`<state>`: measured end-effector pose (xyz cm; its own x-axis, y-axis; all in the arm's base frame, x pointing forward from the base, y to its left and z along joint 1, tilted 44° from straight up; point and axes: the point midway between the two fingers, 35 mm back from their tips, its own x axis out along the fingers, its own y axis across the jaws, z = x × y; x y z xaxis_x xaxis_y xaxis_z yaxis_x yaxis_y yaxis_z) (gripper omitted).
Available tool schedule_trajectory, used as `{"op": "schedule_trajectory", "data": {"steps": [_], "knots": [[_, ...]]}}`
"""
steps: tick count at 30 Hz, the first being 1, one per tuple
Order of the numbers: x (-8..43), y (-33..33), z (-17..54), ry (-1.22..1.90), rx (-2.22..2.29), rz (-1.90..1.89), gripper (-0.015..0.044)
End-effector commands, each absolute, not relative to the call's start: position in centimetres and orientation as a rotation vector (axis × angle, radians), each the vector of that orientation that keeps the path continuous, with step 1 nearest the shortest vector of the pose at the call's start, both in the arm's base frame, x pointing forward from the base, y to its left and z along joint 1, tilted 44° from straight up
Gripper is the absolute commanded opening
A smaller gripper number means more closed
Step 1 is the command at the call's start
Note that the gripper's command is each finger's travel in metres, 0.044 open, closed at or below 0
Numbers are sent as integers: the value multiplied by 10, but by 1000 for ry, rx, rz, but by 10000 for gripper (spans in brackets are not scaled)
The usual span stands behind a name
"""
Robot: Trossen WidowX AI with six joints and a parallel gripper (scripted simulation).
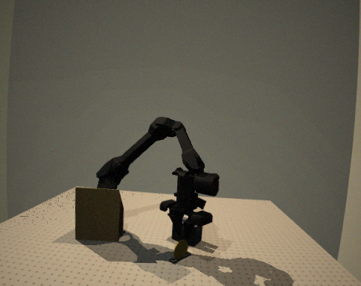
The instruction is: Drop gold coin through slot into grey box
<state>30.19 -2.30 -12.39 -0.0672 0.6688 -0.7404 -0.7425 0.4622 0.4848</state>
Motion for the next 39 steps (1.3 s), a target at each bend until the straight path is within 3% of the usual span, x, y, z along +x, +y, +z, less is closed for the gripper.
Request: {"op": "schedule_trajectory", "data": {"steps": [1, 39], "knots": [[299, -17, -131, 1163, -66, 1162, 161], [293, 24, -173, 1161, -62, 1166, 161]]}}
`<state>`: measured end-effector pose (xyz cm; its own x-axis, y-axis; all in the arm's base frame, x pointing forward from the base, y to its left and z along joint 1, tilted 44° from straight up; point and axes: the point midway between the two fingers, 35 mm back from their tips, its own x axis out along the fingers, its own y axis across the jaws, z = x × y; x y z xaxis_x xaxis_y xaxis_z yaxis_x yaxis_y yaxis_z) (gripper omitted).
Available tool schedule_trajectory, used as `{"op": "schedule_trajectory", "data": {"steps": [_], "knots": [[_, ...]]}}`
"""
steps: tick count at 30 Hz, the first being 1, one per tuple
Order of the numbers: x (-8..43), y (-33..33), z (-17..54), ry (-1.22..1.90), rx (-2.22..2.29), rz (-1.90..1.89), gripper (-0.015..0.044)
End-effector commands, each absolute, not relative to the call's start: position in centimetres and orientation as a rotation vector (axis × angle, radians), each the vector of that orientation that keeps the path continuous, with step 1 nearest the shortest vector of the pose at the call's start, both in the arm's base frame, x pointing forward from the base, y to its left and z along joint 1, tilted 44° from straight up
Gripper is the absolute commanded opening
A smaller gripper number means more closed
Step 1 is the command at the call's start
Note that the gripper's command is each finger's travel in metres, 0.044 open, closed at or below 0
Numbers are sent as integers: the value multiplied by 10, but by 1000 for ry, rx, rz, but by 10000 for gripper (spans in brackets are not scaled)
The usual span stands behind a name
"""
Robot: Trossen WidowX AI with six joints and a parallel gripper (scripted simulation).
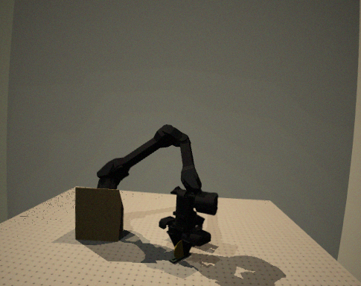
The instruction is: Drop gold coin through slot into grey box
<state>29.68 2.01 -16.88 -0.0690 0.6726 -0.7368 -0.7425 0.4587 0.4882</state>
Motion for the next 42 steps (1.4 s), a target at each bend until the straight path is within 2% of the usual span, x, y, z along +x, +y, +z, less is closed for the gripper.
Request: {"op": "schedule_trajectory", "data": {"steps": [1, 6, 42], "knots": [[293, 24, -173, 1161, -62, 1166, 134], [293, 24, -173, 1161, -62, 1166, 3], [303, -12, -138, 1145, -82, 1155, 0]]}}
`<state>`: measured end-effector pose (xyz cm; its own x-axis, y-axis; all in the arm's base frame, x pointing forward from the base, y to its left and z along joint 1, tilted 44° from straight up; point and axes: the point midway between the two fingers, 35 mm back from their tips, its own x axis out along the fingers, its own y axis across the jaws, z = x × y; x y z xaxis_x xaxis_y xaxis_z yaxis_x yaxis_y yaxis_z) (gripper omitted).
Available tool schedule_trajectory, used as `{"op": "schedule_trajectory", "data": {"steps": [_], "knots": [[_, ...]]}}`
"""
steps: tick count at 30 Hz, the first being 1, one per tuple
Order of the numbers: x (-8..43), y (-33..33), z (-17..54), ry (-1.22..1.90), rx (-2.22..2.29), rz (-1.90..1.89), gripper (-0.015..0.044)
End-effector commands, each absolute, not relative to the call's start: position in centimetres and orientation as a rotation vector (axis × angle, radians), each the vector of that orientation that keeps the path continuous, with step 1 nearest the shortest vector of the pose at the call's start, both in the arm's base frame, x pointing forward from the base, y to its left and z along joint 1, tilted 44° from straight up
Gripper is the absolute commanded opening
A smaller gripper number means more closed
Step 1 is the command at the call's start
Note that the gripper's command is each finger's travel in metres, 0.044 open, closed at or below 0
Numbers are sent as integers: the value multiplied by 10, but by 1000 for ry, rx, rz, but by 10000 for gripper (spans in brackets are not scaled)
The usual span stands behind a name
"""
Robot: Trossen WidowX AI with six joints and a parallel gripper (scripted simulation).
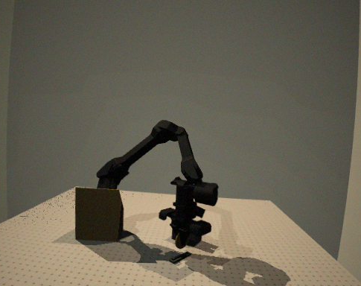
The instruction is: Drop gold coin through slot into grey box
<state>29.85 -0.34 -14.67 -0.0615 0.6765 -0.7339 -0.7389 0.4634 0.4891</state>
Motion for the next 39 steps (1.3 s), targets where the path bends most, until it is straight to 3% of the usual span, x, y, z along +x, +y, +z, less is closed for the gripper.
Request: {"op": "schedule_trajectory", "data": {"steps": [1, 22, 39], "knots": [[303, -14, -136, 1146, -81, 1155, 0], [300, -42, -103, 1167, -63, 1159, 0], [298, -40, -101, 1453, 366, 796, 0]]}}
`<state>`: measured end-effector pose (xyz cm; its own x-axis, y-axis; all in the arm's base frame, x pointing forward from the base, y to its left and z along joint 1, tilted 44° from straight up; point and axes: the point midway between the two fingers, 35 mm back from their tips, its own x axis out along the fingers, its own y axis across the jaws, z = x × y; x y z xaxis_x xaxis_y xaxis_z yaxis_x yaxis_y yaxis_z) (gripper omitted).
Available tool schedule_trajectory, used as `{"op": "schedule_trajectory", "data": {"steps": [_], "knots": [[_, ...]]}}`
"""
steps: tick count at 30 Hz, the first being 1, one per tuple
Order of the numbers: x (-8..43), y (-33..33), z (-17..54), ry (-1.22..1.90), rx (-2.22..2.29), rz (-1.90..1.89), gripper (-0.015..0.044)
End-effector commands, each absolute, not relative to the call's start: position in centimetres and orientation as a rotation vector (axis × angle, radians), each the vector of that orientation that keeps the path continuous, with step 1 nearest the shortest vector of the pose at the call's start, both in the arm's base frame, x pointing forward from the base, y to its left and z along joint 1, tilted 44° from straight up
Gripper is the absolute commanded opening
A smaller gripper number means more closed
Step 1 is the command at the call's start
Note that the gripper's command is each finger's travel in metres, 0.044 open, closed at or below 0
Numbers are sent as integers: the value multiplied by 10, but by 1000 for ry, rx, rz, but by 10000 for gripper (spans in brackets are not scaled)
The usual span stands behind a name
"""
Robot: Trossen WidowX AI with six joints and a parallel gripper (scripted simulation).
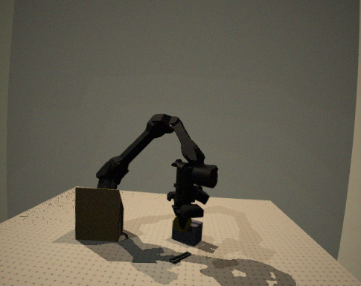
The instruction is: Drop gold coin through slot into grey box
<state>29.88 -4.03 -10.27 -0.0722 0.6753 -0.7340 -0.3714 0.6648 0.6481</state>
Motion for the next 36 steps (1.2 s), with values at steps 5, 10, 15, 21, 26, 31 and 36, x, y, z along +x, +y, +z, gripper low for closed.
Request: {"op": "schedule_trajectory", "data": {"steps": [5, 10, 15, 21, 26, 31, 36], "knots": [[297, -40, -100, 1526, 496, 672, 0], [297, -39, -99, 1592, 626, 543, 0], [296, -38, -99, 1650, 754, 409, 0], [295, -38, -98, 1708, 903, 246, 0], [295, -38, -98, 1714, 921, 225, 0], [296, -35, -95, 1714, 921, 224, 0], [301, -27, -87, 1713, 920, 221, 0]]}}
